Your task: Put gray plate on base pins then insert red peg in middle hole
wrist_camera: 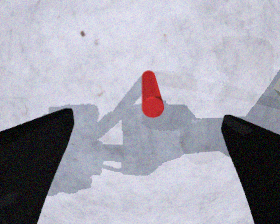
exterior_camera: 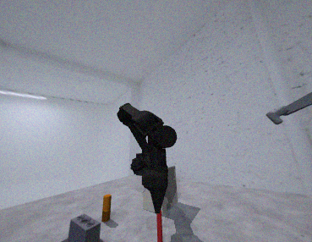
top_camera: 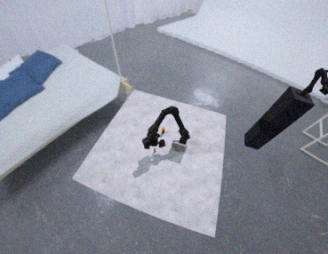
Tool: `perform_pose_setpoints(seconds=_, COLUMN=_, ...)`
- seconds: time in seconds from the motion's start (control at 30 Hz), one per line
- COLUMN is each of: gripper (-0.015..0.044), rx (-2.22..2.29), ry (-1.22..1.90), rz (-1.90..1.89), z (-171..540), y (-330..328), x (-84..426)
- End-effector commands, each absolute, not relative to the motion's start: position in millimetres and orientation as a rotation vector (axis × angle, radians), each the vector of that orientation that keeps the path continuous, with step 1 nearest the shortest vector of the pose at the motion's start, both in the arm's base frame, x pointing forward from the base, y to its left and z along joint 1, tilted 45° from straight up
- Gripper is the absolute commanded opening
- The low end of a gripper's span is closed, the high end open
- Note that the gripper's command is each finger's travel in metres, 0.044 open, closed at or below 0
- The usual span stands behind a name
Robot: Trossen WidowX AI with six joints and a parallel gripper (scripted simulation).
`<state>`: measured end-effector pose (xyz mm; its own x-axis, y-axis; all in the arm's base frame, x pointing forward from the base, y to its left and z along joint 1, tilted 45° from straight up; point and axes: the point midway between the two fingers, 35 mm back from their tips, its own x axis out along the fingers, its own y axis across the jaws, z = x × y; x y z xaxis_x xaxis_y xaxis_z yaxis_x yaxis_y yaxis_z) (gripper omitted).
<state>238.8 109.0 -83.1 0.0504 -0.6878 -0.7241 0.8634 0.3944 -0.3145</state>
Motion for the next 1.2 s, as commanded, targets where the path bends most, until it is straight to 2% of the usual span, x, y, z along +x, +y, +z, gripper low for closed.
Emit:
perform_pose_setpoints(seconds=0.0, gripper=0.0440, rx=0.215, ry=0.946, rz=-1.199, z=-89, y=102, x=238)
perform_pose_setpoints(seconds=0.97, gripper=0.0440, rx=0.214, ry=0.943, rz=-1.200, z=-121, y=70, x=240)
perform_pose_setpoints(seconds=1.17, gripper=0.0282, rx=0.214, ry=0.943, rz=-1.200, z=-121, y=70, x=240)
